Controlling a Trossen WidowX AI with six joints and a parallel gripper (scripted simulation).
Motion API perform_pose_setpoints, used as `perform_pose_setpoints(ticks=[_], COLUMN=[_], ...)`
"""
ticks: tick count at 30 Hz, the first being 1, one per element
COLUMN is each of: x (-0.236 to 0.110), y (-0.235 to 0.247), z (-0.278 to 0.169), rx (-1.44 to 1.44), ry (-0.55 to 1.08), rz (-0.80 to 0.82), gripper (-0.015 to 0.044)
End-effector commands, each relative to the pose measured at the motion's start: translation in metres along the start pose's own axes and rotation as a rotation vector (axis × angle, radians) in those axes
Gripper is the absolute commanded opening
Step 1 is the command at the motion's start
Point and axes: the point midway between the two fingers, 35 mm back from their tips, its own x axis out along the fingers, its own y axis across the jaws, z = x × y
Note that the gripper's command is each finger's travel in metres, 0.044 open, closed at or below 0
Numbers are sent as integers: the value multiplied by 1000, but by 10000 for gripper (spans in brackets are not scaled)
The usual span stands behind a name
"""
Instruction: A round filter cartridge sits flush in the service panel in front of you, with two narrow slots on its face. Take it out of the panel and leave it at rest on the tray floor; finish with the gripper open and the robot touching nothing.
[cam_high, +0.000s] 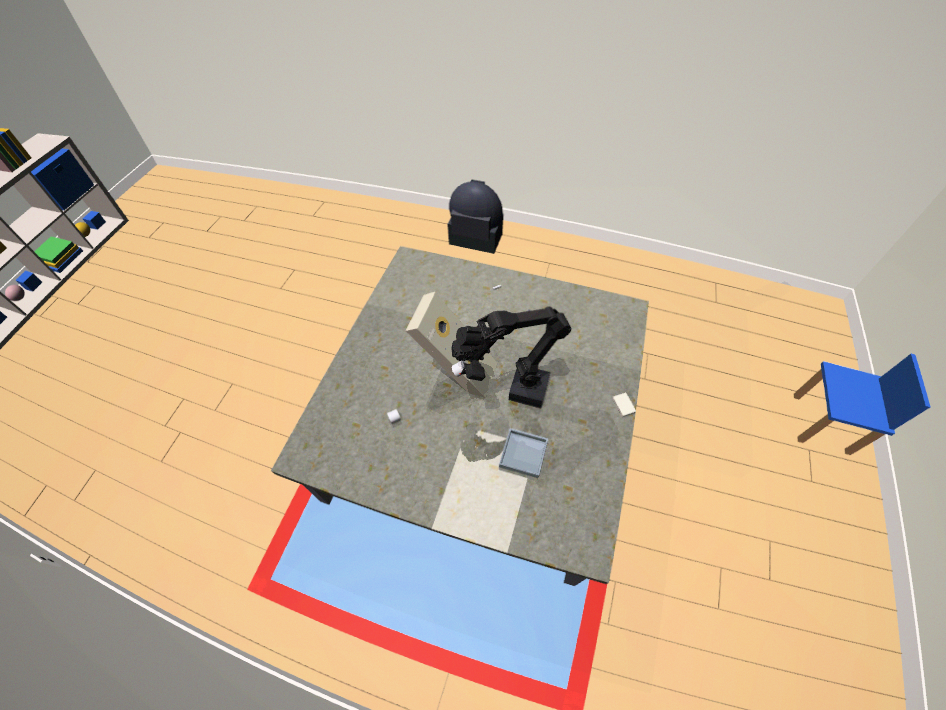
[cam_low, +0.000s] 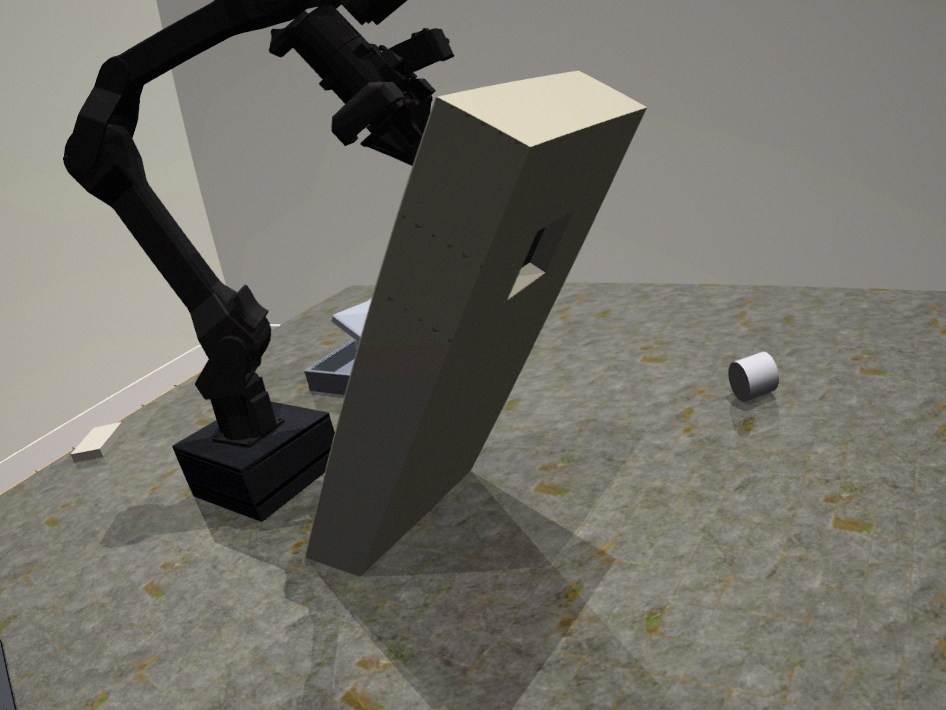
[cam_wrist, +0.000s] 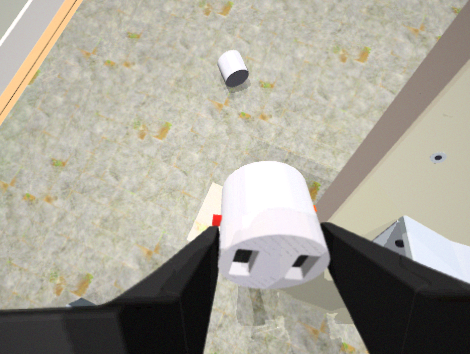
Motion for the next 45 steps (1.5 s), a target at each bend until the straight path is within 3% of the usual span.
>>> perform_pose_setpoints(ticks=[1,24,32,45], x=[4,1,0,24], y=[22,120,127,171], z=[-6,-54,-59,-109], rx=[-102,-581,-614,-786], ry=[1,-13,-15,-12], rz=[60,346,366,470], gripper=[0,0,0,0])
